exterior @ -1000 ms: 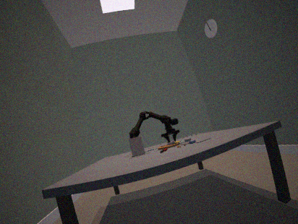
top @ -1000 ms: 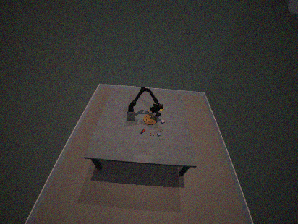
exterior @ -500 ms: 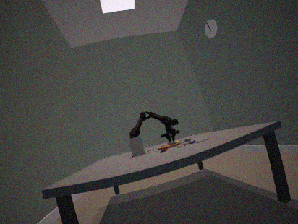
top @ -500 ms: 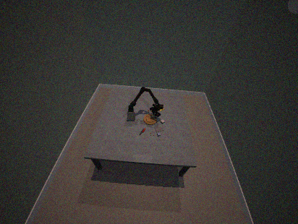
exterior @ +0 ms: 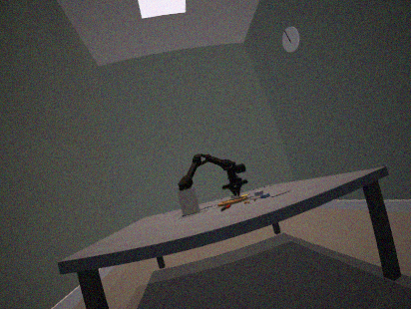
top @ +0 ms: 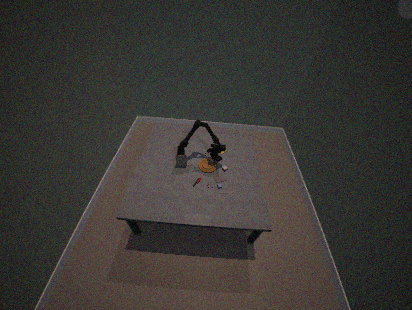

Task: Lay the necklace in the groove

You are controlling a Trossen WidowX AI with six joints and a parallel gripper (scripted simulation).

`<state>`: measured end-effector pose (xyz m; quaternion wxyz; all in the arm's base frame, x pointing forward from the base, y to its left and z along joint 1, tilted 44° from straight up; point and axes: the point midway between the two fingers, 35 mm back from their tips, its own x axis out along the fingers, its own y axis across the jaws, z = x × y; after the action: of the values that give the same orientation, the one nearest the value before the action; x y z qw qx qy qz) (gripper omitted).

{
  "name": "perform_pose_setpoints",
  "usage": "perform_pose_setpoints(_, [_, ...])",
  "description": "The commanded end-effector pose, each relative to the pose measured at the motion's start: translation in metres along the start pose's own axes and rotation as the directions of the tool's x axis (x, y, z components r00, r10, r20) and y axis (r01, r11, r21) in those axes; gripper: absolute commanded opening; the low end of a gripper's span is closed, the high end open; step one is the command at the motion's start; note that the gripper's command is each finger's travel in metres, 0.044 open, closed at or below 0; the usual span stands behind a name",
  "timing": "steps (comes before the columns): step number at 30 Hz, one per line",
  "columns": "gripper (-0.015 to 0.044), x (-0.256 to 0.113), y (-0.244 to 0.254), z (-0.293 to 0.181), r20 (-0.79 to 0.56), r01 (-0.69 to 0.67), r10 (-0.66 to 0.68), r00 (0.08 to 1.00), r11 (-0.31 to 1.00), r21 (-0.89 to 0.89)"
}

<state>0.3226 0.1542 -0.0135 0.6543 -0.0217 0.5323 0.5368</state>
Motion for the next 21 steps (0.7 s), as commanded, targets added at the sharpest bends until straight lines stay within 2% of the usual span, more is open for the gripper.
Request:
perform_pose_setpoints(1, [0.0000, 0.000, 0.000, 0.000, 0.000, 0.000, 0.000, 1.000, 1.000, -0.001])
perform_pose_setpoints(21, [0.0000, -0.025, -0.004, -0.009, -0.003, -0.004, 0.004, 1.000, 1.000, 0.011])
